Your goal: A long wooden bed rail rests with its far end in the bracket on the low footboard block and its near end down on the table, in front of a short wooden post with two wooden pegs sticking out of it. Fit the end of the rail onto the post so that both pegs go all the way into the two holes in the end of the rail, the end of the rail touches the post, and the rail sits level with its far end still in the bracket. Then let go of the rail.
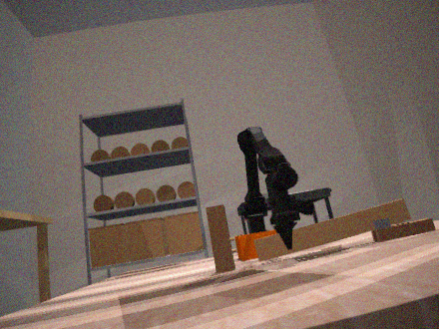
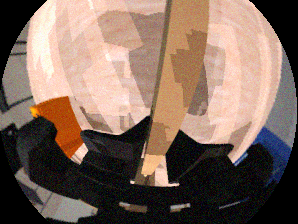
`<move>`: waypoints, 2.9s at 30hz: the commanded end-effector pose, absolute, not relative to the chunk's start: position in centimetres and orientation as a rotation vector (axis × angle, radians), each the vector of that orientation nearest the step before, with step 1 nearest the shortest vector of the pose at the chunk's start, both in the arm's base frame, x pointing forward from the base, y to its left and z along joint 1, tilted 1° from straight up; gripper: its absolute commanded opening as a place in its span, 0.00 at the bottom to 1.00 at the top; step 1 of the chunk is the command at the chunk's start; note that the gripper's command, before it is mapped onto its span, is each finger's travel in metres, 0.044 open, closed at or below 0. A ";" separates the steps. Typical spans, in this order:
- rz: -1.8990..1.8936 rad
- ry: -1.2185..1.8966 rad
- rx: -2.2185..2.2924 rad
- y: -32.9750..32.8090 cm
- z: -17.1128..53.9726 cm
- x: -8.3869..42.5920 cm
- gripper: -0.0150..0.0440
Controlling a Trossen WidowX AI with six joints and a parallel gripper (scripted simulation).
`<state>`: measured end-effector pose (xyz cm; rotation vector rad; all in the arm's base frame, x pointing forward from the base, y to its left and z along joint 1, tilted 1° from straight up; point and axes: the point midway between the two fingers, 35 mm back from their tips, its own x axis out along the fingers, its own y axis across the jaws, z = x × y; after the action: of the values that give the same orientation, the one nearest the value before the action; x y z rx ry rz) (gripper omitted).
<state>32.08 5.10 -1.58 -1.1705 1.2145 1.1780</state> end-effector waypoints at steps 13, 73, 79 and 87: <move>1.174 1.197 -1.174 5.2 -0.4 32.7 0.25; 1.174 1.198 -1.174 5.2 0.7 32.5 0.25; 1.174 1.198 -1.174 5.2 0.7 32.4 0.25; 1.174 1.198 -1.174 5.2 0.5 32.3 0.25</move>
<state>32.35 5.13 0.48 -1.1782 1.2012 1.1764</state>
